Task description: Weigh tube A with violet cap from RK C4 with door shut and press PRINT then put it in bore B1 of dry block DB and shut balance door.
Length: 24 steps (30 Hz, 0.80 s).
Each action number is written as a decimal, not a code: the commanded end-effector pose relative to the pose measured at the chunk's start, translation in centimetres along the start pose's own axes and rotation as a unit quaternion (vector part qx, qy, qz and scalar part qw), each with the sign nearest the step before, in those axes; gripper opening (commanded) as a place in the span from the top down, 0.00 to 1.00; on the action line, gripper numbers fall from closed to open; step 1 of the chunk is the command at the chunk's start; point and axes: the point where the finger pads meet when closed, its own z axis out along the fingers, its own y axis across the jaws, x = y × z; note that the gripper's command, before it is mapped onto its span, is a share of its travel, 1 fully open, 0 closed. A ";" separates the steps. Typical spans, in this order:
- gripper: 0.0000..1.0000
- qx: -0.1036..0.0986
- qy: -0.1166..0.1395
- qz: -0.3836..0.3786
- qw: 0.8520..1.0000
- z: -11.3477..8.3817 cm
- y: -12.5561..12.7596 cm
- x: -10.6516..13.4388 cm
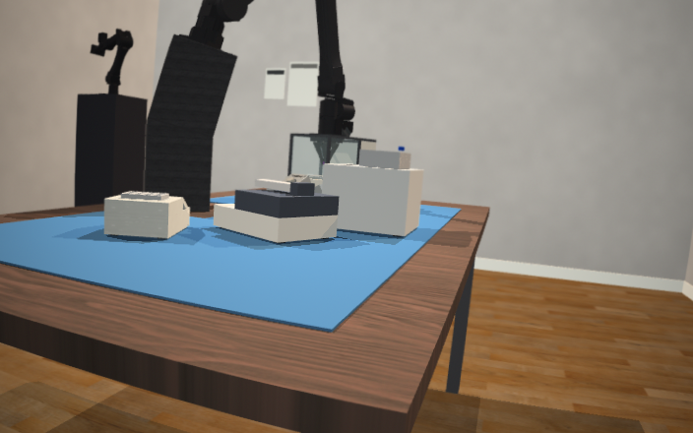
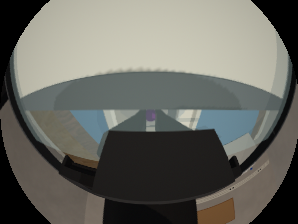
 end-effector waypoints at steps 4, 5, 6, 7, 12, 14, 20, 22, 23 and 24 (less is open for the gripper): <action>0.91 0.000 -0.007 -0.001 1.000 -0.2 -0.1 -0.8; 0.91 0.000 -0.007 -0.001 1.000 -0.2 -0.1 -0.8; 0.91 0.000 -0.007 -0.001 1.000 -0.2 -0.1 -0.8; 0.91 0.000 -0.007 -0.001 1.000 -0.2 -0.1 -0.8; 0.91 0.000 -0.007 -0.001 1.000 -0.2 -0.1 -0.8; 0.91 0.000 -0.007 -0.001 1.000 -0.2 -0.1 -0.8; 0.91 0.000 -0.006 -0.004 1.000 -1.1 -0.4 -0.8; 0.91 0.000 -0.010 -0.004 1.000 -1.4 -0.4 -0.9; 0.91 0.000 -0.010 -0.004 1.000 -1.4 -0.4 -0.9; 0.91 0.000 -0.010 -0.004 1.000 -1.4 -0.4 -0.9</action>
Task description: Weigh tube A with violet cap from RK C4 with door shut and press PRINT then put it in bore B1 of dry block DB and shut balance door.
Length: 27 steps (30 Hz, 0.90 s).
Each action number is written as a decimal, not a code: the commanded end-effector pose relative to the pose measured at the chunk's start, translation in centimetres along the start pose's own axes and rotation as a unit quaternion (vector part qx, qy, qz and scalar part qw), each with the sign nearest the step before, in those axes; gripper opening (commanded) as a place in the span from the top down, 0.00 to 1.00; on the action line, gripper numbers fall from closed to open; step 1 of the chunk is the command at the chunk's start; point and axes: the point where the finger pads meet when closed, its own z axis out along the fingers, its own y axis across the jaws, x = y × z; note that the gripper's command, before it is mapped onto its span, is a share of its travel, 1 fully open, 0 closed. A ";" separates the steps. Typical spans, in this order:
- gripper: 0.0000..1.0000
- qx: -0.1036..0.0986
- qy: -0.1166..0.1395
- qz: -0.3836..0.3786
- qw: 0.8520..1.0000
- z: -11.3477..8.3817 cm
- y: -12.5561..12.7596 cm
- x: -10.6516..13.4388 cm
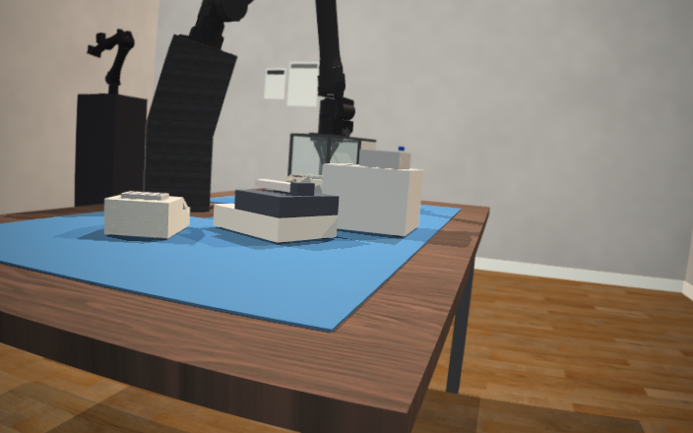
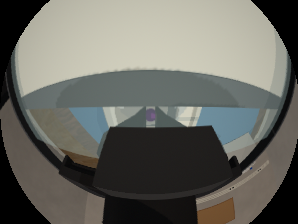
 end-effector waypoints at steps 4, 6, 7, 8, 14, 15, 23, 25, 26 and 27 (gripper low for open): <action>0.91 -0.001 -0.006 -0.005 1.000 -1.4 -0.3 -0.5; 0.91 -0.001 -0.006 -0.006 1.000 -1.8 -0.1 -0.5; 0.91 -0.001 -0.006 -0.006 1.000 -1.9 -0.1 -0.5; 0.91 -0.001 -0.006 -0.006 1.000 -2.1 0.0 -0.5; 0.91 -0.002 -0.007 -0.006 1.000 -3.1 0.4 -0.5; 0.91 -0.002 -0.007 -0.005 1.000 -3.3 0.4 -0.5; 0.91 -0.001 -0.007 0.000 1.000 -4.3 0.2 -0.5; 0.91 -0.001 -0.009 0.000 1.000 -4.7 0.3 -0.8; 0.91 -0.001 -0.010 0.000 1.000 -4.9 0.4 -0.8; 0.91 -0.001 -0.008 0.000 1.000 -5.0 0.4 -0.6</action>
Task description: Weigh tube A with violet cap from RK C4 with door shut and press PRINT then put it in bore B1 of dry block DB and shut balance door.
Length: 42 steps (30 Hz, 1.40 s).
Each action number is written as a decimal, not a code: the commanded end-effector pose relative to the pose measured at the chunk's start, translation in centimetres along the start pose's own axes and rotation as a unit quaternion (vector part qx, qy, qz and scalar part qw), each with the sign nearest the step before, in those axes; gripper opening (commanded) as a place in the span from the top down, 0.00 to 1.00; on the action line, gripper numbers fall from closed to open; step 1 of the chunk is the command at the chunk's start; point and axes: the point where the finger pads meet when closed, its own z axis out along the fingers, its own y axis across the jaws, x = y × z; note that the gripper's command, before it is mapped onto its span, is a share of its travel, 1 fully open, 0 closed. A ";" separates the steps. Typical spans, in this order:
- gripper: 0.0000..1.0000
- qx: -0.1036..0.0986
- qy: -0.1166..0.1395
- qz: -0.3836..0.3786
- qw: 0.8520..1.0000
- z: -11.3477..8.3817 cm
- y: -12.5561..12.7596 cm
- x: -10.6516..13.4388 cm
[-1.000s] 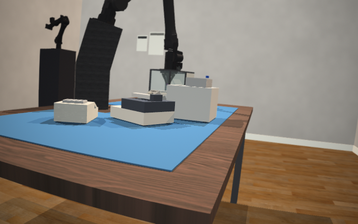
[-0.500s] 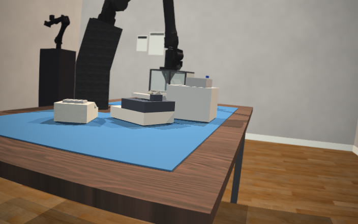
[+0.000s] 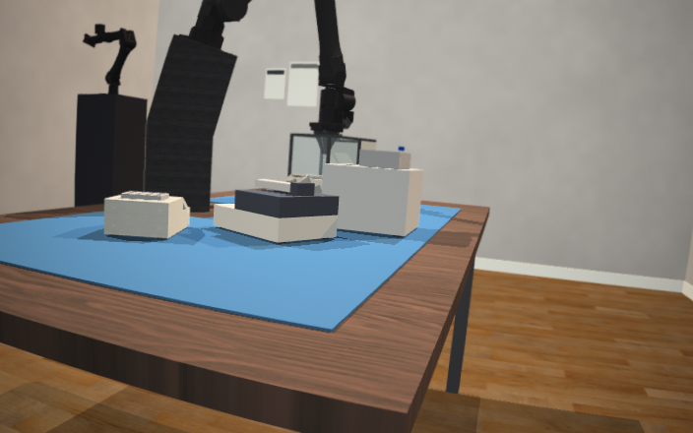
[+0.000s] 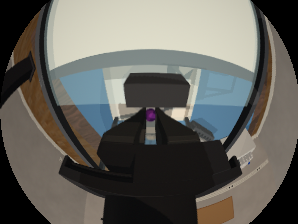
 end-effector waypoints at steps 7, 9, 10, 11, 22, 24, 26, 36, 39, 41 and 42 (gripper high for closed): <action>0.91 0.000 -0.012 0.004 1.000 -2.5 0.2 -0.8; 0.91 0.000 -0.012 0.003 1.000 -2.9 0.3 -0.9; 0.91 0.000 -0.011 0.003 1.000 -3.0 0.4 -0.7; 0.91 0.000 -0.011 0.002 1.000 -3.1 0.4 -0.7; 0.91 0.000 -0.014 0.003 1.000 -5.1 0.4 -1.0; 0.91 0.000 -0.014 0.003 1.000 -5.1 0.4 -1.0; 0.91 0.001 -0.010 0.006 1.000 -5.3 0.0 -0.6; 0.91 0.000 -0.011 0.004 1.000 -7.0 0.2 -0.6; 0.91 0.000 -0.013 0.004 1.000 -7.6 0.2 -0.9; 0.91 0.000 -0.013 0.004 1.000 -7.6 0.2 -0.9; 0.91 0.000 -0.010 0.003 1.000 -7.3 0.3 -0.6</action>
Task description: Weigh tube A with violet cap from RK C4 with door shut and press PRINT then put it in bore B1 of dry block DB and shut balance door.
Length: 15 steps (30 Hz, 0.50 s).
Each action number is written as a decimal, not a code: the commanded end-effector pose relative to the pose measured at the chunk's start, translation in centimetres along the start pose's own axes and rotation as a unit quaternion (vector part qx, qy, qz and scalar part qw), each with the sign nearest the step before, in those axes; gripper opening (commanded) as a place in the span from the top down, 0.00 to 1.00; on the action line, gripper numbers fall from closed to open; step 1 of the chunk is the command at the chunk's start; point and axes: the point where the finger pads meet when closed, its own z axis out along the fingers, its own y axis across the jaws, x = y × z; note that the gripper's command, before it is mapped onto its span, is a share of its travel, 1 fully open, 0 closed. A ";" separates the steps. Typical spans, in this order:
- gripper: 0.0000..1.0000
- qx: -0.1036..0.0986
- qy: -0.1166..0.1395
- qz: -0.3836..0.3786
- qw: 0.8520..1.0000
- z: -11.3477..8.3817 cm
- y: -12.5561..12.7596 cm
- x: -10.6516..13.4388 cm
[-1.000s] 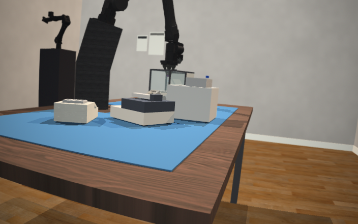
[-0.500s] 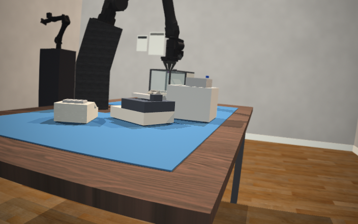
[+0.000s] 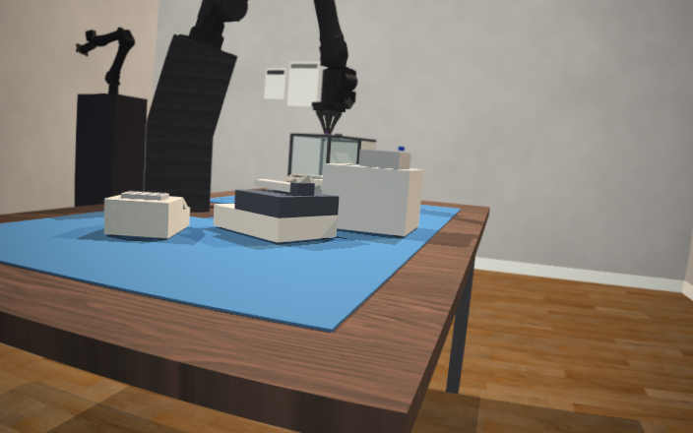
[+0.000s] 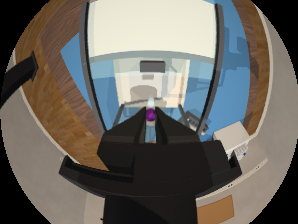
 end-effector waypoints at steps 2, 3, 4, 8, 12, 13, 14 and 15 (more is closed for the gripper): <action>0.91 0.000 -0.005 0.002 1.000 -1.4 0.5 -0.2; 0.91 0.000 -0.005 0.002 1.000 -1.6 0.5 -0.2; 0.91 0.000 -0.005 0.003 1.000 -1.8 0.4 -0.2; 0.91 0.001 -0.007 0.005 1.000 -2.5 0.2 -0.4; 0.91 0.000 -0.007 0.003 1.000 -3.2 0.5 -0.4; 0.91 0.000 -0.008 0.003 1.000 -3.4 0.4 -0.6; 0.91 0.001 -0.008 0.004 1.000 -3.6 0.4 -0.5; 0.91 0.001 -0.008 0.004 1.000 -3.6 0.4 -0.5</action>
